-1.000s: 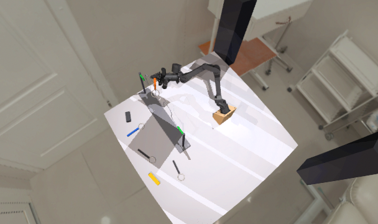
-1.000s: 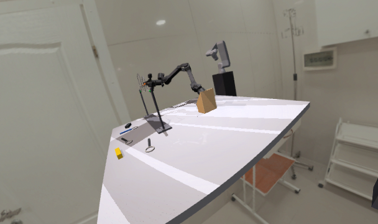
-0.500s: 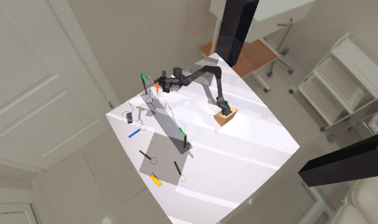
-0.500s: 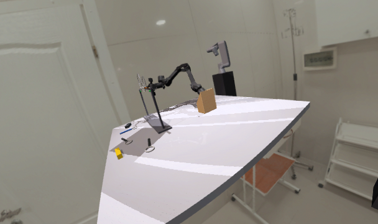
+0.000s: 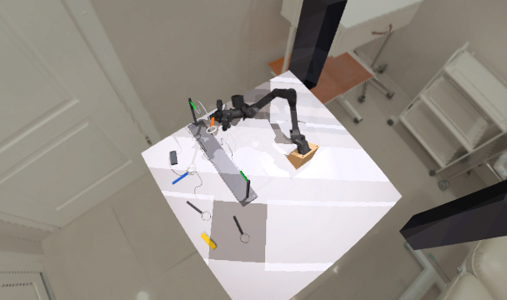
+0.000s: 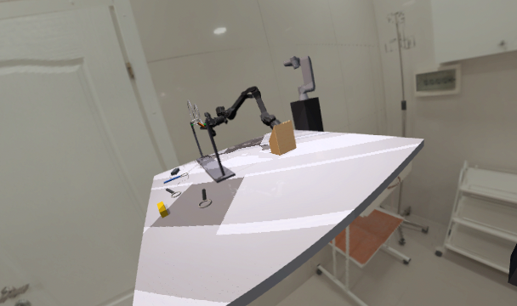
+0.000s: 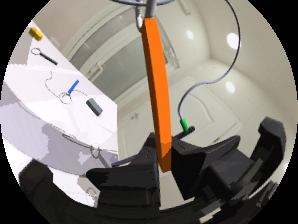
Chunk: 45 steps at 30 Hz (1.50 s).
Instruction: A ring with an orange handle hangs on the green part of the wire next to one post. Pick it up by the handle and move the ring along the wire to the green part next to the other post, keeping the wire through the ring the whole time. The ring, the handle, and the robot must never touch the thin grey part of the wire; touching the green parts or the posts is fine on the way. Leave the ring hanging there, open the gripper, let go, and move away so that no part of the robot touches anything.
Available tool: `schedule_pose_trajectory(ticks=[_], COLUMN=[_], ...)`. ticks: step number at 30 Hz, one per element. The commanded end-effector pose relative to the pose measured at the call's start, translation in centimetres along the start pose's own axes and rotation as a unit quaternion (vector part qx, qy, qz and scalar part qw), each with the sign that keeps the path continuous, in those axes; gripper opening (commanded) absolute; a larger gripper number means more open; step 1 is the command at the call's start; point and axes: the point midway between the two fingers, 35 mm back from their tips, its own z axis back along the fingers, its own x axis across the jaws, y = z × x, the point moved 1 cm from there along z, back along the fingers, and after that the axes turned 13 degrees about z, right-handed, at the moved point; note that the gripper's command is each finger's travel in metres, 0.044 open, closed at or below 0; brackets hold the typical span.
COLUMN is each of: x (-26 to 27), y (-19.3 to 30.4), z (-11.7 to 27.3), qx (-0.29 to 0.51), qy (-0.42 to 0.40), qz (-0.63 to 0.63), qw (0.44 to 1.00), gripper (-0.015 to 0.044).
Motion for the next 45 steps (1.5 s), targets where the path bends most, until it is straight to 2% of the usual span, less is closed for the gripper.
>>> schedule_pose_trajectory(ticks=[1, 28, 45], x=[1.7, 9.0, 10.6], y=[-0.5, -5.8, -9.2], z=[0.3, 3.4, 5.4], qx=[0.001, 0.001, 0.000], qy=[-0.030, -0.188, -0.243], qz=[-0.050, -0.318, -0.411], qw=[0.998, 0.929, 0.879], gripper=[-0.0150, -0.0150, -0.0150])
